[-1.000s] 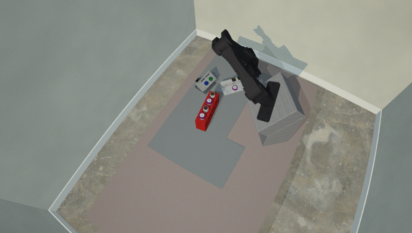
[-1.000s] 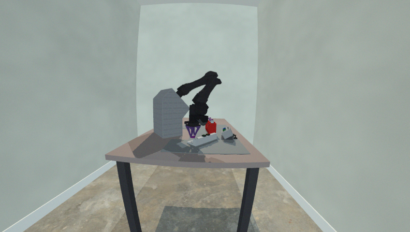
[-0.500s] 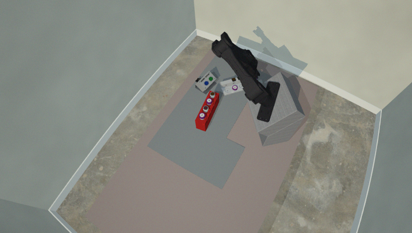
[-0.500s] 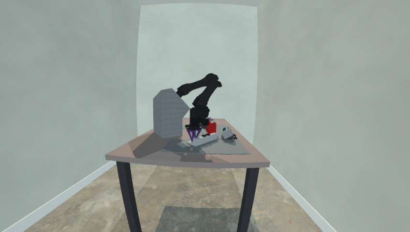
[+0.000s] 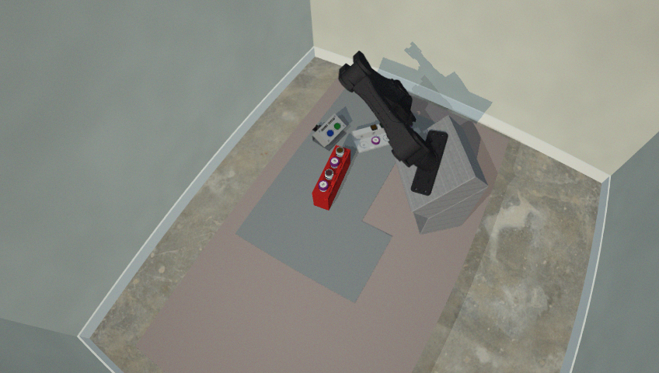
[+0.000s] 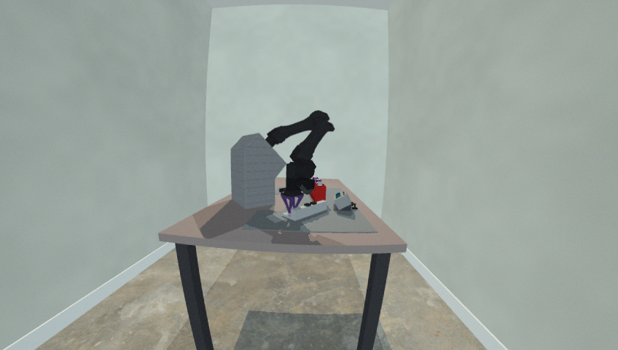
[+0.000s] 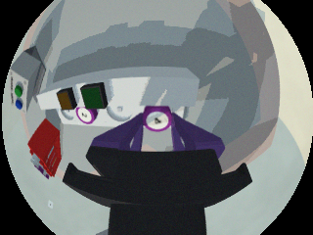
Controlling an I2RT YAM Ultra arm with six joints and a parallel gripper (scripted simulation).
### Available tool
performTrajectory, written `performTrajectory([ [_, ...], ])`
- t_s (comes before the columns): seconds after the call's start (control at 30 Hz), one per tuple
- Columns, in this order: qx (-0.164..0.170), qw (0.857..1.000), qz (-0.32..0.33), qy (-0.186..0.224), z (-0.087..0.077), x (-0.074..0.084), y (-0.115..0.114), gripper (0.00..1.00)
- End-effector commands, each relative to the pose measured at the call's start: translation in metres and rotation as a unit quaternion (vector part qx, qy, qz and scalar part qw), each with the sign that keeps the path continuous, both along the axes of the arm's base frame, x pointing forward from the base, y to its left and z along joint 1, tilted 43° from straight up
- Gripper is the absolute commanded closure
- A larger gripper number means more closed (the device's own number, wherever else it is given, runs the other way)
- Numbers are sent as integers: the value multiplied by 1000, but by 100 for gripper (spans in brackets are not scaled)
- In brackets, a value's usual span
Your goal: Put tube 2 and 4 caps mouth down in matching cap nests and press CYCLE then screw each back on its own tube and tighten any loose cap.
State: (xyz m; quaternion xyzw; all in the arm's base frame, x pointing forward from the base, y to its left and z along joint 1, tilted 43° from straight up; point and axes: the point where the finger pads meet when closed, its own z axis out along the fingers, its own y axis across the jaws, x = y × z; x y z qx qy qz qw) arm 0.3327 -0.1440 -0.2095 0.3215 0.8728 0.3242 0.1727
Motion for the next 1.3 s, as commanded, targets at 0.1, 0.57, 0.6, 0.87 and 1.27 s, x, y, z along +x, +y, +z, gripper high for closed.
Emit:
performTrajectory([
  [0.1, -4, 1000, -10, -4, 3, -1, -11, 100],
  [0.57, -4, 1000, -10, -4, 3, -1, -12, 100],
  [0.6, -4, 1000, -10, -4, 3, -1, -12, 100],
  [0.87, -4, 1000, -10, -4, 0, 1, -10, 100],
  [1.27, -4, 1000, -10, -4, -3, 3, -7, 100],
])
